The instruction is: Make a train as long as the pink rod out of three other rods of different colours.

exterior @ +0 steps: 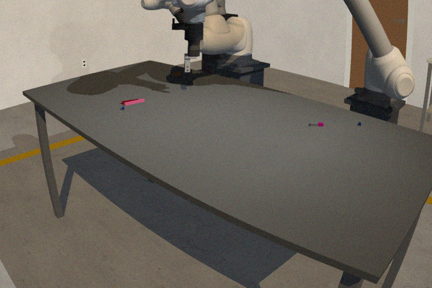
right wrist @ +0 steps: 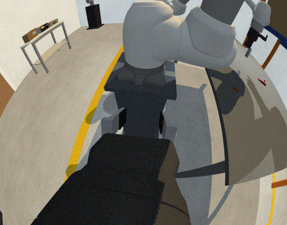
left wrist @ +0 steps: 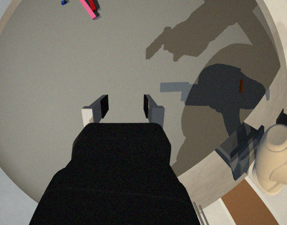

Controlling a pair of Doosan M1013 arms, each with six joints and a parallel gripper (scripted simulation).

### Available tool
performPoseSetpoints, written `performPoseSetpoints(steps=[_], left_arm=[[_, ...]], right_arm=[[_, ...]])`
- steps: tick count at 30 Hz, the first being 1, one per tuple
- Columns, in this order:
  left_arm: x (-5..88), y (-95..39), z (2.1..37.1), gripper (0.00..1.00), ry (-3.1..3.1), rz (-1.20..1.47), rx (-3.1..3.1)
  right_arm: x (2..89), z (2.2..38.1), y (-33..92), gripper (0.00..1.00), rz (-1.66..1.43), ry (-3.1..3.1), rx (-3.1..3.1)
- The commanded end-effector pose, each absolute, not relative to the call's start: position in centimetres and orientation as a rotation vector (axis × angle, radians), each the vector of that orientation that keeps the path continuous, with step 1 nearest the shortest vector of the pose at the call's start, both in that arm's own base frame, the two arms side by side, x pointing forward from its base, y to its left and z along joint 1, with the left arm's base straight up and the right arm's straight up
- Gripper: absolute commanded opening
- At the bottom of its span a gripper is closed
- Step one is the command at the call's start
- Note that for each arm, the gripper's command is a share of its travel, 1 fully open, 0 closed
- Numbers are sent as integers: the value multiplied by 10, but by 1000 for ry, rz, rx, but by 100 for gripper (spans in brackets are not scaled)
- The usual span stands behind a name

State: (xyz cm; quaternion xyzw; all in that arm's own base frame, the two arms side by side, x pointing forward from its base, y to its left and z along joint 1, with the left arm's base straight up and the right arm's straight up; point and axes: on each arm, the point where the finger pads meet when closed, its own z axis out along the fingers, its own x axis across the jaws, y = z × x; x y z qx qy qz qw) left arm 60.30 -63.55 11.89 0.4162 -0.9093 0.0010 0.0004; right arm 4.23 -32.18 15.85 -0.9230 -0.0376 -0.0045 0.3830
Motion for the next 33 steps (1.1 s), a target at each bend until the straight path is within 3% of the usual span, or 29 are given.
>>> performPoseSetpoints(steps=[1,33], left_arm=[[589,-675,117,100,-2851,3,1322],[405,-919,88,100,-2808,3,1409]], right_arm=[[42,159,-322,100,-12,-96,-2354],[42,159,-322,100,-12,-96,-2354]])
